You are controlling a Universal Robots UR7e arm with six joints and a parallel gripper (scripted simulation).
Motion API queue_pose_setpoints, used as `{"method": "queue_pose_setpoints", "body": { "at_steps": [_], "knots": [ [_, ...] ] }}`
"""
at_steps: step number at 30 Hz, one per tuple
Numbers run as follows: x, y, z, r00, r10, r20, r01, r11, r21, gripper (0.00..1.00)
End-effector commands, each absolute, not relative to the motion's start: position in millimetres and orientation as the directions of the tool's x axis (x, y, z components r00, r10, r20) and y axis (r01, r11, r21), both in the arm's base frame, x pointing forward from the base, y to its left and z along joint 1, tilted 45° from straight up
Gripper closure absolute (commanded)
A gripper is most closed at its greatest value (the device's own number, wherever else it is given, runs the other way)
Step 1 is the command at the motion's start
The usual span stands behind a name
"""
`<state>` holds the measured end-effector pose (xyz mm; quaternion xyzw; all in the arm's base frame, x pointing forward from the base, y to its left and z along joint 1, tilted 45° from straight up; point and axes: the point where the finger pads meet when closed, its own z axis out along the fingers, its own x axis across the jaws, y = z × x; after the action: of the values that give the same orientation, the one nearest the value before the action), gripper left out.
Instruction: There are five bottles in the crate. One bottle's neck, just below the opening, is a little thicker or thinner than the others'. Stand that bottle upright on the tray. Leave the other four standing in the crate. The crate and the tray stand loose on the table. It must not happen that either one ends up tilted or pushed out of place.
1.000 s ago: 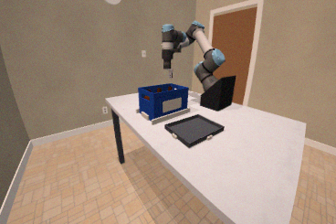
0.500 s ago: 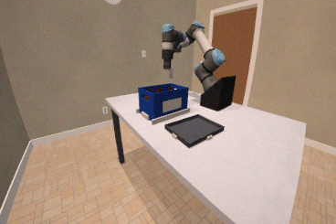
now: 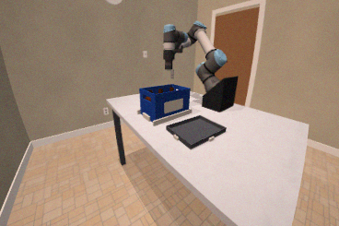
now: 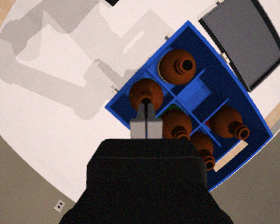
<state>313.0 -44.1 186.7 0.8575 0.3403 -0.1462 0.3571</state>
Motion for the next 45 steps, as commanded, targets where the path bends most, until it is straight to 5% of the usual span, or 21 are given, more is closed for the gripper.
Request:
{"method": "queue_pose_setpoints", "body": {
  "at_steps": [1, 26, 27, 45],
  "knots": [
    [314, -44, 188, 0.727, 0.479, -0.492, 0.687, -0.512, 0.515, 1.00],
    [321, 18, 125, 0.726, 0.480, -0.491, 0.687, -0.512, 0.515, 1.00],
    [321, 18, 125, 0.728, 0.479, -0.491, 0.686, -0.513, 0.516, 0.00],
    [321, 18, 125, 0.727, 0.479, -0.492, 0.687, -0.513, 0.515, 0.00]
  ]
}}
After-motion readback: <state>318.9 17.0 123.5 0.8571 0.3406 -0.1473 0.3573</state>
